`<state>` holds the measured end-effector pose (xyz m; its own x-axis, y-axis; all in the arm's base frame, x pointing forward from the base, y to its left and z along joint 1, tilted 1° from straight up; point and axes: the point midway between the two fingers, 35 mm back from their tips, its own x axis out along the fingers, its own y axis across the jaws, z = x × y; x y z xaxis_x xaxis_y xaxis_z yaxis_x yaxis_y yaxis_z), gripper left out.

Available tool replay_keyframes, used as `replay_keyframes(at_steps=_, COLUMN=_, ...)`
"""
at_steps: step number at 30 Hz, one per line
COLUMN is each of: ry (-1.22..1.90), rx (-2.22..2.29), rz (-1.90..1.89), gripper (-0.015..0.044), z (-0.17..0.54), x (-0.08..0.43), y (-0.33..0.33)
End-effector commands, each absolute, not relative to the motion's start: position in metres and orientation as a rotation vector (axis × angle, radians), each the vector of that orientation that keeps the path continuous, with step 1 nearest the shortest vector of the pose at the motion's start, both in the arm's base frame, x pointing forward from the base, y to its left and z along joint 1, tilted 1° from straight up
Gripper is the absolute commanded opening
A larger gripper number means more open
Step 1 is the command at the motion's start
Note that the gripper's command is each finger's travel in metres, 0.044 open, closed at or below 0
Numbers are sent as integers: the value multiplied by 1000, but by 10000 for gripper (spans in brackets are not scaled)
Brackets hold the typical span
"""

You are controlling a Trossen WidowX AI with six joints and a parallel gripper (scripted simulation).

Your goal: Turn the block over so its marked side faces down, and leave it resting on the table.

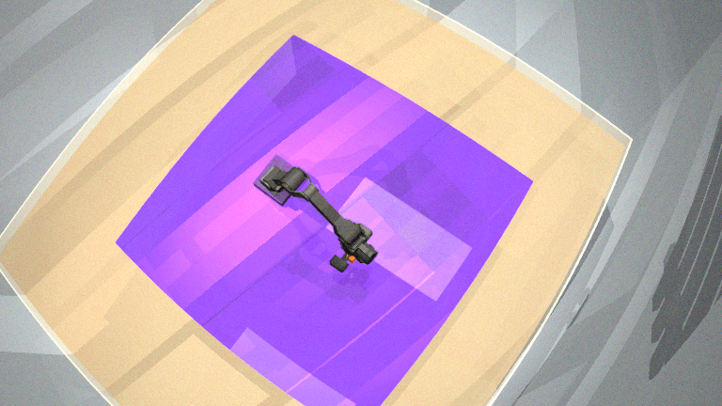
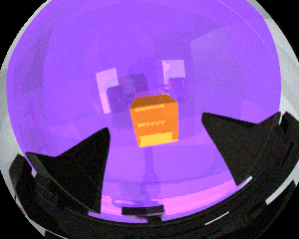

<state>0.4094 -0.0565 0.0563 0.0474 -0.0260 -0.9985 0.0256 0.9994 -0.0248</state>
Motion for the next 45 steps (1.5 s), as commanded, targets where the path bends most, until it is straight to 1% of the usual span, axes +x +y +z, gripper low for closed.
replay_keyframes(at_steps=1, ry=1534, rx=-6, rz=-39, gripper=440, z=46, x=408, y=-57)
replay_keyframes(at_steps=7, ry=1534, rx=-6, rz=-39, gripper=440, z=39, x=408, y=-57)
replay_keyframes(at_steps=17, ry=1534, rx=-6, rz=-39, gripper=177, z=39, x=408, y=-57)
replay_keyframes(at_steps=34, ry=1534, rx=-6, rz=-39, gripper=64, z=39, x=408, y=-57)
replay_keyframes(at_steps=36, ry=1534, rx=-6, rz=-39, gripper=12, z=43, x=408, y=-57)
replay_keyframes(at_steps=37, ry=1534, rx=-6, rz=-39, gripper=0, z=48, x=408, y=-57)
replay_keyframes(at_steps=41, ry=1534, rx=-6, rz=-39, gripper=0, z=68, x=407, y=-57)
replay_keyframes(at_steps=45, ry=1531, rx=-6, rz=-39, gripper=0, z=69, x=407, y=-56)
